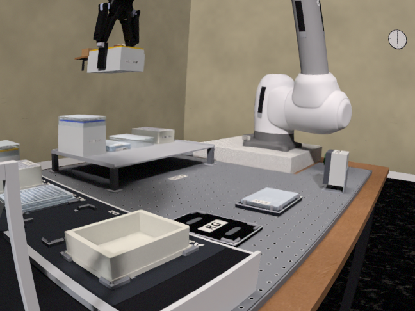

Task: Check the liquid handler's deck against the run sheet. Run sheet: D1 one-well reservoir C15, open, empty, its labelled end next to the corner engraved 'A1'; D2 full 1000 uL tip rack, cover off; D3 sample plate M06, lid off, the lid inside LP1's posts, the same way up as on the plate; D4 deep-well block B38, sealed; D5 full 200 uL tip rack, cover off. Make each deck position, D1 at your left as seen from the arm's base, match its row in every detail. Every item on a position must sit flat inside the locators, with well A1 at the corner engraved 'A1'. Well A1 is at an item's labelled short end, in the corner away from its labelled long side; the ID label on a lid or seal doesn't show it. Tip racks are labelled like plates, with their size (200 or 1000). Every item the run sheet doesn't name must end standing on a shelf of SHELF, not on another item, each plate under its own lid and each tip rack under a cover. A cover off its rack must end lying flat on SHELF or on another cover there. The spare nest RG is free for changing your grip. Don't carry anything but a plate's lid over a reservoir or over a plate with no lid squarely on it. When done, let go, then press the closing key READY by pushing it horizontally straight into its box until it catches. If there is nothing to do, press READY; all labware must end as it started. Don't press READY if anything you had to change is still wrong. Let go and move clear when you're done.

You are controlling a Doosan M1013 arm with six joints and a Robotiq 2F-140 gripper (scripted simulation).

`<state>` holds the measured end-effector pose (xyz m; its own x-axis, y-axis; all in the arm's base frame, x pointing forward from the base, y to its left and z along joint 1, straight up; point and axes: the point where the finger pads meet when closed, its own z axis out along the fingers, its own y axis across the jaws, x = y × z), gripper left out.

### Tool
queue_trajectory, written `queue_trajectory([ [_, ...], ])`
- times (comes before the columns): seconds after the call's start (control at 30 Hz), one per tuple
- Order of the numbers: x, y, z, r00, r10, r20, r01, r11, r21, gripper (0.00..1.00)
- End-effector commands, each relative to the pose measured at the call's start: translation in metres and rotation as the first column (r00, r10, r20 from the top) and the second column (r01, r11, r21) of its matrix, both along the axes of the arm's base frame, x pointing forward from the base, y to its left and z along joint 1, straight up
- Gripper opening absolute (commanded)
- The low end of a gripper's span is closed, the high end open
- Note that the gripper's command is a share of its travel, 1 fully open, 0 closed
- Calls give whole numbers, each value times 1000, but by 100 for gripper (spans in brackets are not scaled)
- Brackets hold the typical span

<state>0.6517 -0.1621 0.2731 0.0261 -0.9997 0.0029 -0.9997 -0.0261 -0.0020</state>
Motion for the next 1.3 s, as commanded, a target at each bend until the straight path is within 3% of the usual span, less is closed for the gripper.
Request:
queue_trajectory([
  [0.0,0,0,1,1000,0,1,0,1000,0,10],
  [0.63,0,0,1,1000,0,1,0,1000,0,10],
  [1.27,0,0,-27,1000,0,1,0,1000,0,10],
])
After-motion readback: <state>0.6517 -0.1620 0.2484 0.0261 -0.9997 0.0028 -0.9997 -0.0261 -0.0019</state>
